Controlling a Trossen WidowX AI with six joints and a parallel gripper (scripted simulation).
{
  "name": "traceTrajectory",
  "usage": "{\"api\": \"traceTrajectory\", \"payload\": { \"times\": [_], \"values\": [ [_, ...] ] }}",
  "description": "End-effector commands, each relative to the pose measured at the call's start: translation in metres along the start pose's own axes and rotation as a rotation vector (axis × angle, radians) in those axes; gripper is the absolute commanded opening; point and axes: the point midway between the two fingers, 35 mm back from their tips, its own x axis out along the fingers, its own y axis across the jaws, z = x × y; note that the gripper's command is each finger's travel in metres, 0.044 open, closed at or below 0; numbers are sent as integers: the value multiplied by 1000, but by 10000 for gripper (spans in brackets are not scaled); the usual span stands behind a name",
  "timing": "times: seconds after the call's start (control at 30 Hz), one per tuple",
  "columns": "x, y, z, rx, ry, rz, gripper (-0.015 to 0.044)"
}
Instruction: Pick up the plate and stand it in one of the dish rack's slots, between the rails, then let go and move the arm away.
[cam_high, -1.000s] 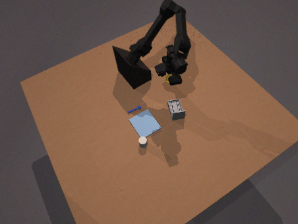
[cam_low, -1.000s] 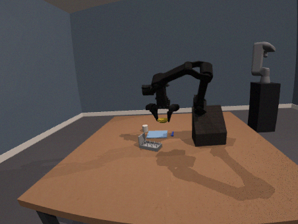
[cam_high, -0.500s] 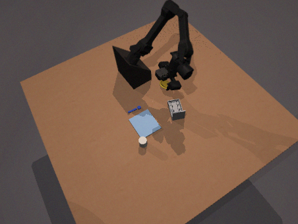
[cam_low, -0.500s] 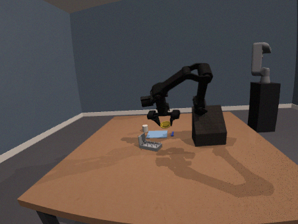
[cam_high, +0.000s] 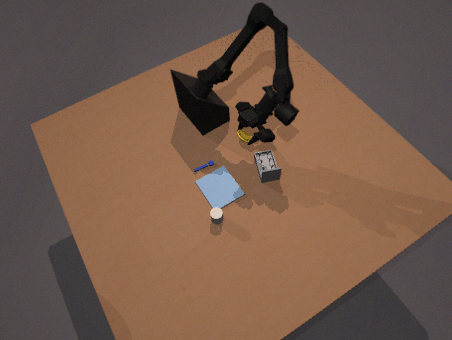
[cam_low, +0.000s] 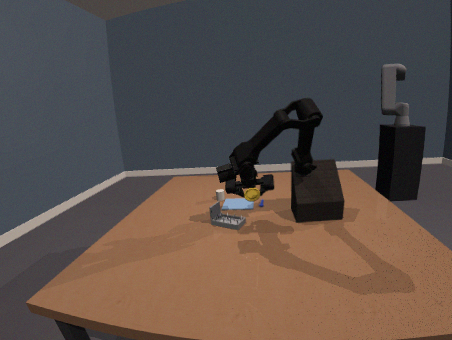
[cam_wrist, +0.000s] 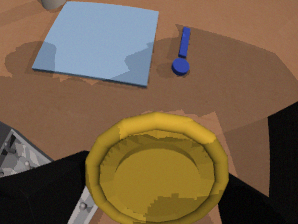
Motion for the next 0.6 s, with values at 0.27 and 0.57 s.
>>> {"api": "traceTrajectory", "payload": {
  "times": [0.27, 0.57],
  "values": [
    [25, 2, -2, -128, -240, 92, 0],
    [35, 6, -8, -225, -394, 202, 0]
  ]
}}
